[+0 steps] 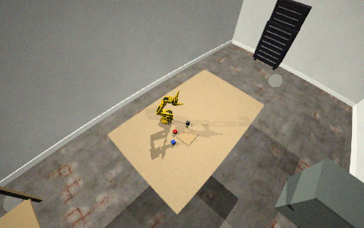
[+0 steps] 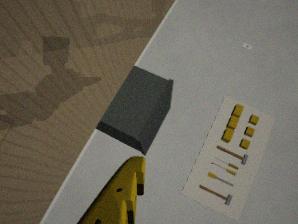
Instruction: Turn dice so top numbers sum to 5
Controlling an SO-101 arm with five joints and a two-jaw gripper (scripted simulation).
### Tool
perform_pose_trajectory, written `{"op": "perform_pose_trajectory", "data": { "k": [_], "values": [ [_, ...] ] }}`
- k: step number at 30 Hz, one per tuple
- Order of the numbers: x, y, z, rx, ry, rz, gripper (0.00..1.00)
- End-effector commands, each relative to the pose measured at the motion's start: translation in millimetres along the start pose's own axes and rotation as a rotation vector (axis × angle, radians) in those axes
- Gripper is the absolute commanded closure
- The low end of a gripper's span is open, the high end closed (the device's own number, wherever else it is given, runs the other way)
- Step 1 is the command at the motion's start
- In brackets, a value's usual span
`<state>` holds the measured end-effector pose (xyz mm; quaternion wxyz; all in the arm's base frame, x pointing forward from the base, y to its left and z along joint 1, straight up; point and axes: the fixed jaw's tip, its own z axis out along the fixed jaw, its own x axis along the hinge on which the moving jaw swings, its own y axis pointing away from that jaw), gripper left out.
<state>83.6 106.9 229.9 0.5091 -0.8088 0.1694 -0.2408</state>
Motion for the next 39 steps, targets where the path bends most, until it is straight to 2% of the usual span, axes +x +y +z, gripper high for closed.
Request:
{"op": "perform_pose_trajectory", "data": {
  "k": [1,25,34,39],
  "values": [
    [0.1,-0.1,-0.1,0.001,0.000,0.001,0.00],
    [2.0,0.6,2.0,-0.008,0.012,0.025,0.01],
    [11.4,4.4,11.4,-0.047,0.073,0.137,0.04],
    [25.3,11.3,22.7,-0.090,0.159,0.289,0.08]
  ]
}}
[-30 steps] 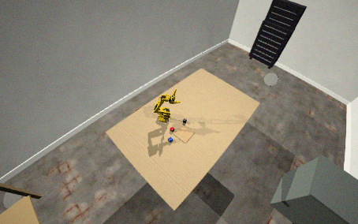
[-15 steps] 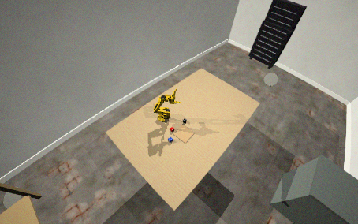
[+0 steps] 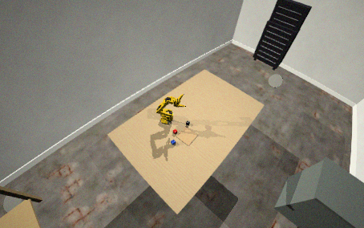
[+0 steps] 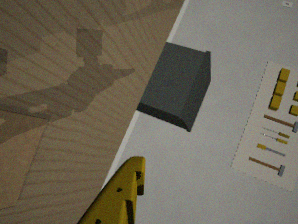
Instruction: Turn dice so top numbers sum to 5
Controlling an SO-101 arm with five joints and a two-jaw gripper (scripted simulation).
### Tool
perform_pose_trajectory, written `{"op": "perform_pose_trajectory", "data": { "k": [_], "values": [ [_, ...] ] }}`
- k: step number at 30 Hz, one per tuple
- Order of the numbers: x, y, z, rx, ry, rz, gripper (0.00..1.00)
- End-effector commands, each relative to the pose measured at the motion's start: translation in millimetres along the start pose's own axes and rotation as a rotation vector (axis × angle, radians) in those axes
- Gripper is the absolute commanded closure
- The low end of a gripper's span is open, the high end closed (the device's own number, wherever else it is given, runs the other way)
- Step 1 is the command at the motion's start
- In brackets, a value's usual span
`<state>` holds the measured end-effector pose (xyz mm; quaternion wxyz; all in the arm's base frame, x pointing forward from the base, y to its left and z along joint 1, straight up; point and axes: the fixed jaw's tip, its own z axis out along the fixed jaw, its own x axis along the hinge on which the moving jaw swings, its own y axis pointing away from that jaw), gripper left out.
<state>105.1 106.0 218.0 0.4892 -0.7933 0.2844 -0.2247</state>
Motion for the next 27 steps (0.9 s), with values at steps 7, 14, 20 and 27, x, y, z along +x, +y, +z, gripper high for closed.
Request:
{"op": "perform_pose_trajectory", "data": {
  "k": [7,14,20,27],
  "values": [
    [41.7,10.8,29.8,-0.069,0.230,0.410,0.16],
    [74.3,28.4,42.1,-0.085,0.397,0.696,0.24],
    [117.7,60.4,46.7,-0.059,0.616,1.064,0.33],
    [161.1,107.8,35.4,0.038,0.873,1.480,0.44]
  ]
}}
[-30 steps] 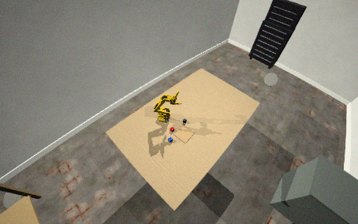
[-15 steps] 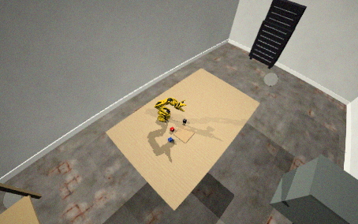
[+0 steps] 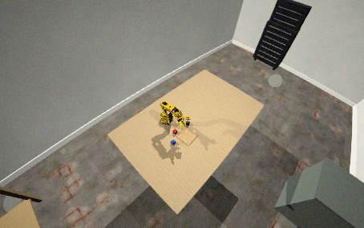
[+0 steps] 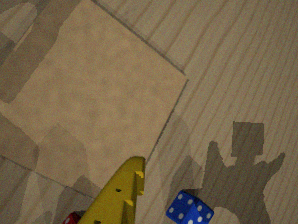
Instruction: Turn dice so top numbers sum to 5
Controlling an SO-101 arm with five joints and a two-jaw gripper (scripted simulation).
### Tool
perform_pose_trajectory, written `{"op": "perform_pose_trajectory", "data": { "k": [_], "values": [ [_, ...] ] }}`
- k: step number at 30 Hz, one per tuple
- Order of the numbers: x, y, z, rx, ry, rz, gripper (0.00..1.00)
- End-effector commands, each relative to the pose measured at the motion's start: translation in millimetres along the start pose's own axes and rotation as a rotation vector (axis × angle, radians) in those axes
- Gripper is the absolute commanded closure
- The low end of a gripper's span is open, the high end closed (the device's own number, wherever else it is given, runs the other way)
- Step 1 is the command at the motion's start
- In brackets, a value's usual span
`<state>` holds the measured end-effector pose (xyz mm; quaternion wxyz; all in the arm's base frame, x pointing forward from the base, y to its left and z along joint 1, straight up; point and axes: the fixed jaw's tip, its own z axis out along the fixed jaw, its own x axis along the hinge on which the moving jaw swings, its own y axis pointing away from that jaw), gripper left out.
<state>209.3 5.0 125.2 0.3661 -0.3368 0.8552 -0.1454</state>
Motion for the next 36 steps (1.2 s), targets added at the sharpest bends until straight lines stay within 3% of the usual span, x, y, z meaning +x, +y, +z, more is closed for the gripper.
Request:
{"op": "perform_pose_trajectory", "data": {
  "k": [1,2,9,17,27,36],
  "values": [
    [13.2,-19.0,13.6,0.052,0.040,0.198,0.44],
    [13.2,-19.0,13.6,0.052,0.040,0.198,0.44],
    [65.2,-36.1,31.1,0.152,0.191,0.645,0.54],
    [109.9,-42.2,36.7,0.248,0.285,0.977,0.61],
    [130.1,-42.5,37.0,0.296,0.322,1.126,0.65],
    [132.9,-42.4,36.9,0.303,0.327,1.146,0.65]
  ]
}}
